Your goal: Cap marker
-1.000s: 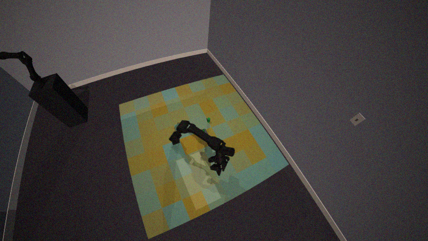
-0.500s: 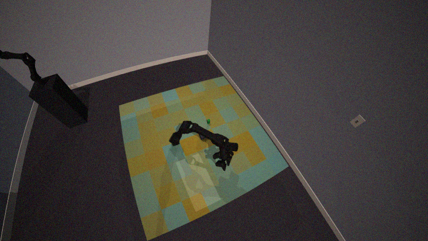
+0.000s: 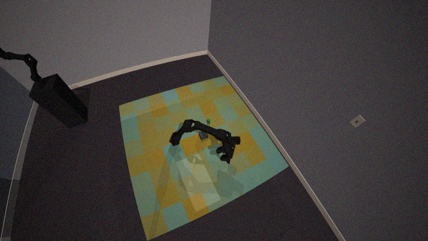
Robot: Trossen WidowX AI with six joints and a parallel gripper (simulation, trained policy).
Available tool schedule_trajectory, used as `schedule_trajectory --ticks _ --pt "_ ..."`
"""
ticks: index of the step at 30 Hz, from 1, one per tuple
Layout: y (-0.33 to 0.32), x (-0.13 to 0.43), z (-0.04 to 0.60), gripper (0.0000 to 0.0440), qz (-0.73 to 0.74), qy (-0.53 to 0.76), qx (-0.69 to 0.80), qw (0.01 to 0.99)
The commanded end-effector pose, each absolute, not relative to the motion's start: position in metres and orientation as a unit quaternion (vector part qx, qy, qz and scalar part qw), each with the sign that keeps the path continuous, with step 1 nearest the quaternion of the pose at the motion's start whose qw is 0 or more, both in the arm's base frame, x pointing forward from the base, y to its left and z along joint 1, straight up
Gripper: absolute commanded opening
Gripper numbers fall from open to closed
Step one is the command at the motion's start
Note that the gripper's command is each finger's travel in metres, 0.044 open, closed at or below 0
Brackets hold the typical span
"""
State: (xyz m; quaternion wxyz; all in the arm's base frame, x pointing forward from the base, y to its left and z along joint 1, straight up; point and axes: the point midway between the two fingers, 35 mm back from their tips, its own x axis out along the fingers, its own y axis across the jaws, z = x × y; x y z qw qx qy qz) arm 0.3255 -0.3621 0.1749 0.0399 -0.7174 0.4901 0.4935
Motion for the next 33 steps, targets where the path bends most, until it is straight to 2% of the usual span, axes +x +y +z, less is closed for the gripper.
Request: schedule_trajectory --ticks 1,33 --pt "-0.350 0.340 0.175 0.0313 0.496 0.471 -0.728 0.039" --pt "-0.231 0.417 0.156 0.0316 0.552 0.306 -0.776 0.011"
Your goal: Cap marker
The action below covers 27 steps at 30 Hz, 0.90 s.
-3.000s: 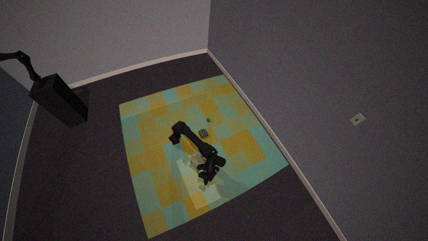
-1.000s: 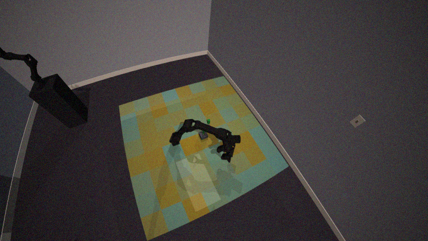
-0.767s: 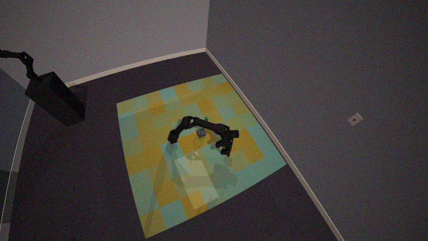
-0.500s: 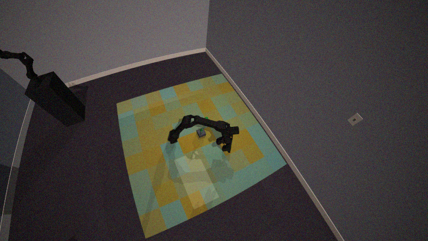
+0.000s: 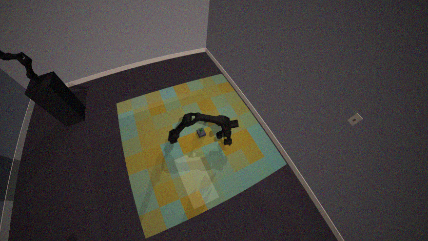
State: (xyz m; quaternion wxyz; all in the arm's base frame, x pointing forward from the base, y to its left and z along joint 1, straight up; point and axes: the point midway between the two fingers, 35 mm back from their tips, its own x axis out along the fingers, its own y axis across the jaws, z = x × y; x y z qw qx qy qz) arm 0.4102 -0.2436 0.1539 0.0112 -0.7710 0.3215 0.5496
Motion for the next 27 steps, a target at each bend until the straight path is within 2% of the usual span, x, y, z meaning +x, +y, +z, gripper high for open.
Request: schedule_trajectory --ticks 1,27 --pt "-0.227 0.419 0.156 0.0316 0.554 0.301 -0.777 0.010" --pt "-0.114 0.443 0.150 0.0326 0.603 0.160 -0.782 -0.014"
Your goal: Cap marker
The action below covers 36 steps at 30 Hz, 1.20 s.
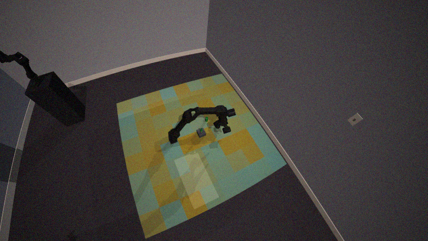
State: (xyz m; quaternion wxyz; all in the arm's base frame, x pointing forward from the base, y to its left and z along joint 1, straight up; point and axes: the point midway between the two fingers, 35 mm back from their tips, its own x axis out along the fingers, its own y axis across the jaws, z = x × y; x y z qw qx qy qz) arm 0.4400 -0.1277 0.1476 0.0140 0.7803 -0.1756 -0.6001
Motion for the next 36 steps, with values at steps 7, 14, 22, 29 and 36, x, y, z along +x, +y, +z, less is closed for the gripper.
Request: schedule_trajectory --ticks 7,14,22,29,36 --pt "-0.085 0.443 0.148 0.0328 -0.616 -0.123 0.778 0.019" --pt "-0.056 0.441 0.147 0.0330 -0.629 -0.088 0.772 0.024" --pt "-0.026 0.437 0.144 0.0331 -0.645 -0.049 0.762 0.028" --pt "-0.001 0.431 0.142 0.0332 -0.658 -0.018 0.752 0.031" --pt "0.021 0.423 0.138 0.0332 -0.672 0.010 0.739 0.033"
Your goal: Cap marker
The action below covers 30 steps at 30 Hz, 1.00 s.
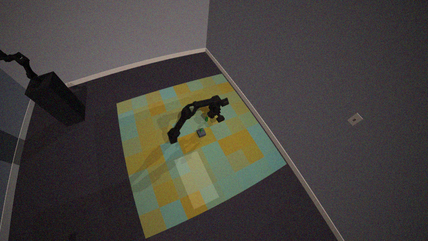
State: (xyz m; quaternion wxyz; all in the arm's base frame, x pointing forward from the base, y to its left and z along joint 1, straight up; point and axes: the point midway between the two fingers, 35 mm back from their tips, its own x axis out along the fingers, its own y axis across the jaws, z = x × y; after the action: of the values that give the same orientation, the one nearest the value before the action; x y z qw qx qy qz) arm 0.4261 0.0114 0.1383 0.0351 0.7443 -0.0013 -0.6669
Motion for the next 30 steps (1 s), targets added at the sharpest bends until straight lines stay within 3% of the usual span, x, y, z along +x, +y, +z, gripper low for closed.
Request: schedule_trajectory --ticks 1,30 --pt "0.024 0.422 0.137 0.0332 -0.675 0.014 0.737 0.034" --pt "0.070 0.378 0.107 0.0320 -0.742 0.072 0.665 0.054"
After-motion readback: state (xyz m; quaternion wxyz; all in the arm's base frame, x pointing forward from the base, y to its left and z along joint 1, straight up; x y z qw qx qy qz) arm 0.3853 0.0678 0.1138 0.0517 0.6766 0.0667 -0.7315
